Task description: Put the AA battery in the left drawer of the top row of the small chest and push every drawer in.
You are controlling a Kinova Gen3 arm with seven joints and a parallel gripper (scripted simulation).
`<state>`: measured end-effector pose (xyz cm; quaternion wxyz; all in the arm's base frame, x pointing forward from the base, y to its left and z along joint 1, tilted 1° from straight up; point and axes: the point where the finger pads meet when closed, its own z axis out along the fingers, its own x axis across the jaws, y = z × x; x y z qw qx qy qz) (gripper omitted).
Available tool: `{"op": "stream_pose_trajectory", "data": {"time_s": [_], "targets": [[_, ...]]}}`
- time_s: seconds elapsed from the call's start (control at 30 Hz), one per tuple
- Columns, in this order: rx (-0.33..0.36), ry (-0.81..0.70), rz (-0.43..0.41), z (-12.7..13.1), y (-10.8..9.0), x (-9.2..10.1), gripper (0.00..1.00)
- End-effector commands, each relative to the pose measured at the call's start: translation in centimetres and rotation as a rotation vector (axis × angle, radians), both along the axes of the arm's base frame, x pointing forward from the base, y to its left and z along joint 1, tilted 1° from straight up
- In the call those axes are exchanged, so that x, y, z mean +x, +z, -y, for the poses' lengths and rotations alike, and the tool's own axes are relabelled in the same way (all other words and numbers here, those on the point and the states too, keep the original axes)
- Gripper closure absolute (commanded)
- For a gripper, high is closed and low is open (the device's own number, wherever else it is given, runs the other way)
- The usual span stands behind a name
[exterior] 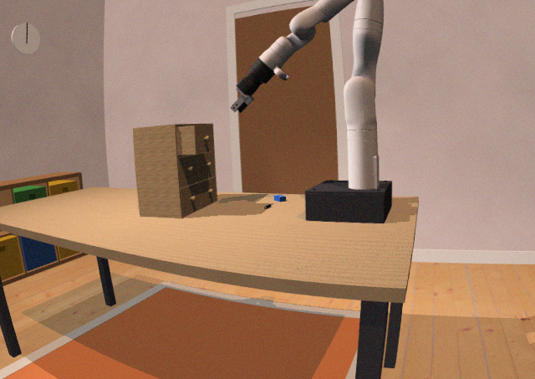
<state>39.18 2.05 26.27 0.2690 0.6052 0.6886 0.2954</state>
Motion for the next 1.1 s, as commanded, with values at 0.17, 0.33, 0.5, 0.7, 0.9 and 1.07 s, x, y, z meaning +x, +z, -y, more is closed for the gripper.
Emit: {"op": "stream_pose_trajectory", "data": {"time_s": [0.17,0.33,0.5,0.7,0.9,1.07], "targets": [[-0.006,-0.007,-0.043,0.14,0.23,0.12,0.0],[-0.009,-0.007,-0.063,0.15,0.27,0.12,0.0],[-0.014,-0.008,-0.099,0.16,0.45,0.11,0.0],[-0.02,-0.009,-0.149,0.17,0.69,0.11,0.0],[-0.025,-0.01,-0.187,0.18,0.87,0.1,0.0],[-0.032,-0.011,-0.238,0.19,1.12,0.1,0.0]]}}
